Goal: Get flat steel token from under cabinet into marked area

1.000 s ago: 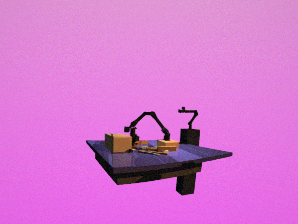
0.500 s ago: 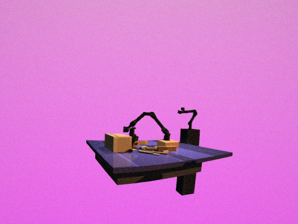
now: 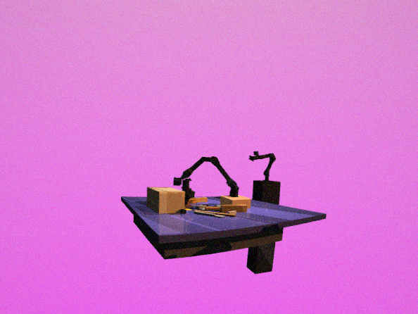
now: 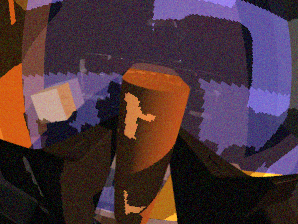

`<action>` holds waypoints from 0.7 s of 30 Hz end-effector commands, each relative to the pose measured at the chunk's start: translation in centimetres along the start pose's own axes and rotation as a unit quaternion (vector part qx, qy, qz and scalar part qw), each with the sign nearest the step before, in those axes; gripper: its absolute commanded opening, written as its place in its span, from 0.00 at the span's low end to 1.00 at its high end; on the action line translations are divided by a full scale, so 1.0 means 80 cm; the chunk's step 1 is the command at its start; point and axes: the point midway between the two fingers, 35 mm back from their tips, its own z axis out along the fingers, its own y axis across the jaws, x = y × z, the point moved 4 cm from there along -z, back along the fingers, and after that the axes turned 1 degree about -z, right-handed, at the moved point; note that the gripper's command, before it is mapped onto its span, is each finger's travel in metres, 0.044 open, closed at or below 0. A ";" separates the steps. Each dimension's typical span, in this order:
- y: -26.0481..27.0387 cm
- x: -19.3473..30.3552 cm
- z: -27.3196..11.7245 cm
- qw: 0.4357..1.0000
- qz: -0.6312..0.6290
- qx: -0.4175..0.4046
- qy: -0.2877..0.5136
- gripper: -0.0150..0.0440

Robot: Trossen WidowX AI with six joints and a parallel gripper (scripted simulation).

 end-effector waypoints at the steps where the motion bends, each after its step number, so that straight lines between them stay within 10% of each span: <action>1: -0.011 0.001 0.001 1.000 -0.001 0.006 0.003 0.25; 21: -0.015 -0.007 0.001 1.000 -0.001 0.006 0.002 0.25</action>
